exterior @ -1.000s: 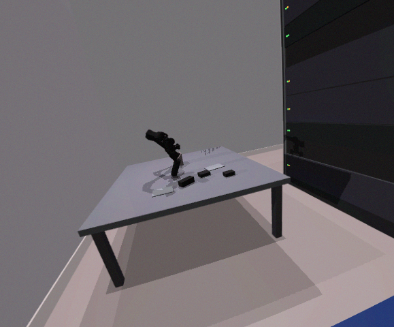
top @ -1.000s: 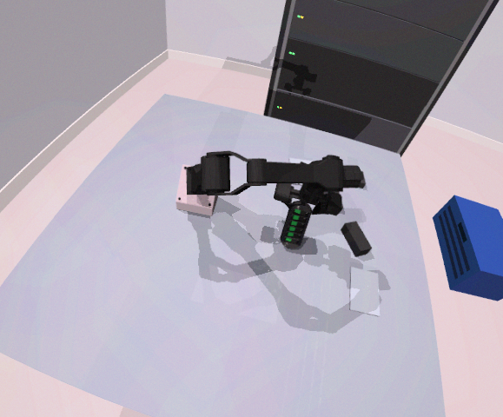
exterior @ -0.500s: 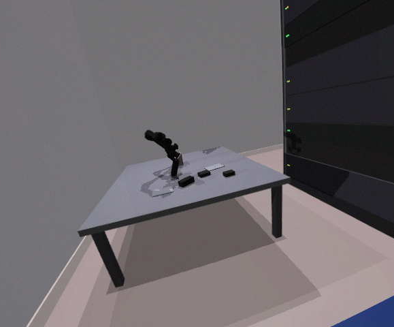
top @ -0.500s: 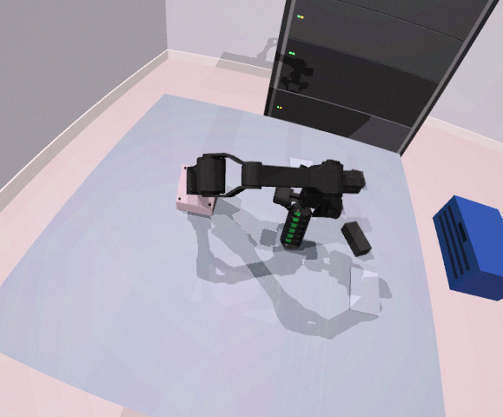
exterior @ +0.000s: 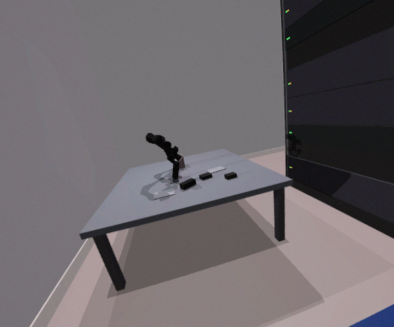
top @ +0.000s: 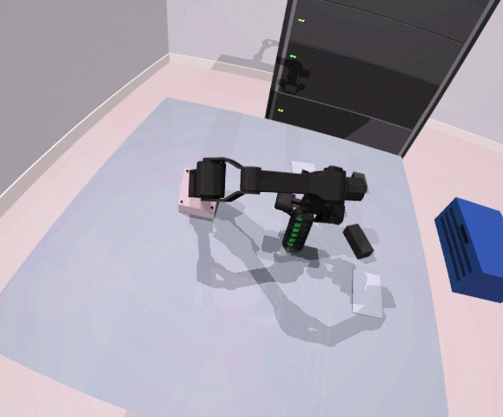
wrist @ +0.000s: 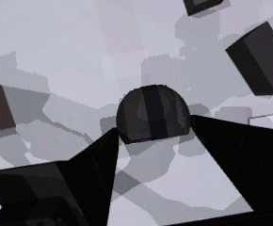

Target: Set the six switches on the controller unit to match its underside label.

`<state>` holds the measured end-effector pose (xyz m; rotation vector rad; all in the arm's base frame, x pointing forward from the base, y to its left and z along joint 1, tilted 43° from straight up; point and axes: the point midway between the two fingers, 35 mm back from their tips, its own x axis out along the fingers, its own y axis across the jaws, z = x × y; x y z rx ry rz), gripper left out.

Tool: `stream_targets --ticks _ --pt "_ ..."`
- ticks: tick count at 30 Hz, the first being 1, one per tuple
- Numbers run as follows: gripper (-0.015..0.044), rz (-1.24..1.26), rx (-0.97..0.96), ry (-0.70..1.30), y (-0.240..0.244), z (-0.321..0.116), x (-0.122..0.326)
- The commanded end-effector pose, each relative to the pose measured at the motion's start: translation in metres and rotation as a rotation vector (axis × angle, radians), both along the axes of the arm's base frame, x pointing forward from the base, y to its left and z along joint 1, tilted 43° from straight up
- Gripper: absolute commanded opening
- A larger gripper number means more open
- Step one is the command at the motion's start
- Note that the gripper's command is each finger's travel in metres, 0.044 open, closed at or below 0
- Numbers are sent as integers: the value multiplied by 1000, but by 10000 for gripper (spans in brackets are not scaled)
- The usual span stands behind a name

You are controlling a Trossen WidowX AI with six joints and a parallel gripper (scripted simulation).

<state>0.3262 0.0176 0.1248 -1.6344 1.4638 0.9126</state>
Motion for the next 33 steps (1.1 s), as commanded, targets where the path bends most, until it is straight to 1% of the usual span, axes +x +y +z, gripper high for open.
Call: stream_targets --ticks 1,33 --pt "335 -5 -25 -6 -7 5 0" --pt "335 -11 -100 -11 -25 22 0"
